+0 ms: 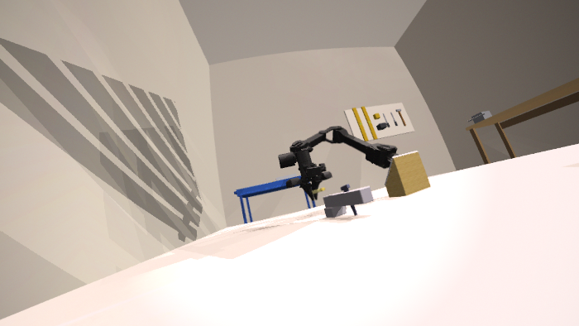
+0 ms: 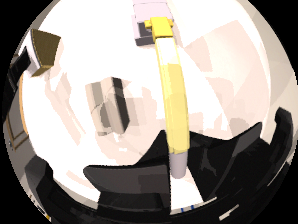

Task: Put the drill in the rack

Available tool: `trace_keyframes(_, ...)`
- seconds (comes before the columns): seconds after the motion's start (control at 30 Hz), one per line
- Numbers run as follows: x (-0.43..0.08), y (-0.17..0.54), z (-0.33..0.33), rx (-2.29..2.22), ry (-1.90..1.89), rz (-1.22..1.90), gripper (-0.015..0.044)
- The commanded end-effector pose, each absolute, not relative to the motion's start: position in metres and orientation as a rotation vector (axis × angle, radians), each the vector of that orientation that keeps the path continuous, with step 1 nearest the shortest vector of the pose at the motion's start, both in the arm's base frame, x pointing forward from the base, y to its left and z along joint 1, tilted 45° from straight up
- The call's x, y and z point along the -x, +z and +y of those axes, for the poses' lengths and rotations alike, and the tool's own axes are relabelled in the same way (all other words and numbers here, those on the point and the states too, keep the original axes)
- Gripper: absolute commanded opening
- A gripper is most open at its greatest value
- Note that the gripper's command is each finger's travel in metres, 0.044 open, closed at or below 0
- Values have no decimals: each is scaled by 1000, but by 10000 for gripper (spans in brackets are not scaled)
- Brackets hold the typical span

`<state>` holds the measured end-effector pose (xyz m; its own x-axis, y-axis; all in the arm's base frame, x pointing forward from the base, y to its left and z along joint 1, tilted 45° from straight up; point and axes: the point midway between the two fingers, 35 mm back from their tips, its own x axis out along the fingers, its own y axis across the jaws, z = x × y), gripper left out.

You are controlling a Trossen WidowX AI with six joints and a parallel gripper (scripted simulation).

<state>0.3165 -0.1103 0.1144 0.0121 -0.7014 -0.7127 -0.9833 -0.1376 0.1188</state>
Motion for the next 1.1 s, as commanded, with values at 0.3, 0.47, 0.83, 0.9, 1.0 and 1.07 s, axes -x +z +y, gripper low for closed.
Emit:
trace_keyframes(0.3, -300, 120, -117, 1882, 904, 1723, 0)
trace_keyframes(0.47, -294, 122, -120, 1882, 904, 1724, 0)
trace_keyframes(0.83, -279, 126, -126, 1882, 905, 1724, 0)
trace_keyframes(0.9, -276, 127, -127, 1882, 905, 1725, 0)
trace_keyframes(1.0, -272, 128, -129, 1882, 905, 1725, 0)
trace_keyframes(1.07, -269, 128, -130, 1882, 905, 1725, 0)
